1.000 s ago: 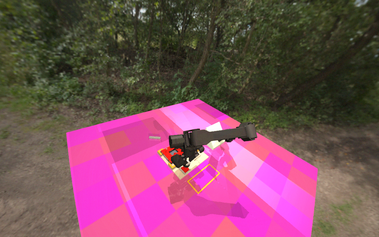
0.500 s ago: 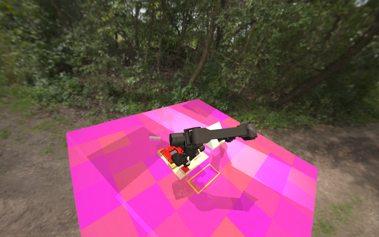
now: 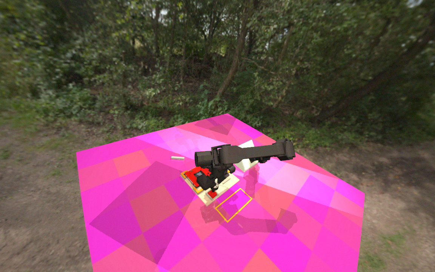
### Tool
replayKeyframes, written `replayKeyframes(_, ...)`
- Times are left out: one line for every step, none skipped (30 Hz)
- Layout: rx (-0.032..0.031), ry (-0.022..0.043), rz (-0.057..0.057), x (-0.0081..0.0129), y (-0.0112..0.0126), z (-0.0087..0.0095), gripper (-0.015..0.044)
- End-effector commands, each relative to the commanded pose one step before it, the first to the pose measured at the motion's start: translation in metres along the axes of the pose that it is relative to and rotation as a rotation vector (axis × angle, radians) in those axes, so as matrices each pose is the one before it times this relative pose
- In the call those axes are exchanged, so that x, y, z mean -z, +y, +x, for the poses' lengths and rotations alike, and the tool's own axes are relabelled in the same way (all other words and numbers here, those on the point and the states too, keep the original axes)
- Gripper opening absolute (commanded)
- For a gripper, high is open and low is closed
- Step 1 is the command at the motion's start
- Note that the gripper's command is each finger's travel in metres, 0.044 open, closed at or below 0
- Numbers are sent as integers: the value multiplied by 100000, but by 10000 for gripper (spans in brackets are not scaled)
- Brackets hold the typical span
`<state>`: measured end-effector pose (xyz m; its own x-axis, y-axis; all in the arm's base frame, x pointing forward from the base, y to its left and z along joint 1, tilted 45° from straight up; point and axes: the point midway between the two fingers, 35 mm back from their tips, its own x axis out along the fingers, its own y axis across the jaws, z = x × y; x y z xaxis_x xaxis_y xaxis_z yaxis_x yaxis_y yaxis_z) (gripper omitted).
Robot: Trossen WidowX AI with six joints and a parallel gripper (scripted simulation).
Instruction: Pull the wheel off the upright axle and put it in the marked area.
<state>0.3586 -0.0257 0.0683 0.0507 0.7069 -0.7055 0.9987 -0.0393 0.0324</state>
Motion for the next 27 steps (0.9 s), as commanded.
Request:
replayKeyframes(-348,-473,-495,-11,108,-490,0)
replayKeyframes(0,-17,5,-5,3,-221,0)
replayKeyframes(1,-21,7,-5,-2,-302,0)
replayKeyframes(2,-22,9,-1,-12,-388,0)
replayKeyframes(4,-19,10,7,-27,-473,0)
replayKeyframes(7,-12,10,19,-43,-523,0)
replayKeyframes(9,-3,10,32,-58,-538,0)
replayKeyframes(9,5,7,41,-63,-437,0)
replayKeyframes(6,6,5,39,-54,-264,0)
replayKeyframes(3,3,2,12,-29,-88,0)
replayKeyframes(0,-1,0,-22,0,0,0)
replayKeyframes(261,483,511,49,-22,854,0)
replayKeyframes(-1,-18,-2,225,-82,-31,0)
replayKeyframes(-2,-28,-4,373,-140,-49,0)
replayKeyframes(-2,-33,-5,460,-180,-59,0)
replayKeyframes(-3,-30,-6,457,-187,-56,0)
replayKeyframes(-3,-27,-7,453,-193,-54,0)
replayKeyframes(-3,-24,-7,449,-199,-51,0)
replayKeyframes(-3,-21,-8,445,-205,-49,0)
replayKeyframes(-3,-18,-8,441,-211,-46,0)
replayKeyframes(-3,-15,-9,436,-217,-43,0)
replayKeyframes(-3,-12,-10,431,-222,-41,0)
replayKeyframes(-2,-10,-10,428,-228,-38,0)
replayKeyframes(-2,-7,-11,423,-234,-36,0)
replayKeyframes(-2,-4,-11,418,-239,-33,0)
replayKeyframes(-2,-1,-12,413,-245,-31,0)
replayKeyframes(-2,2,-12,409,-250,-28,0)
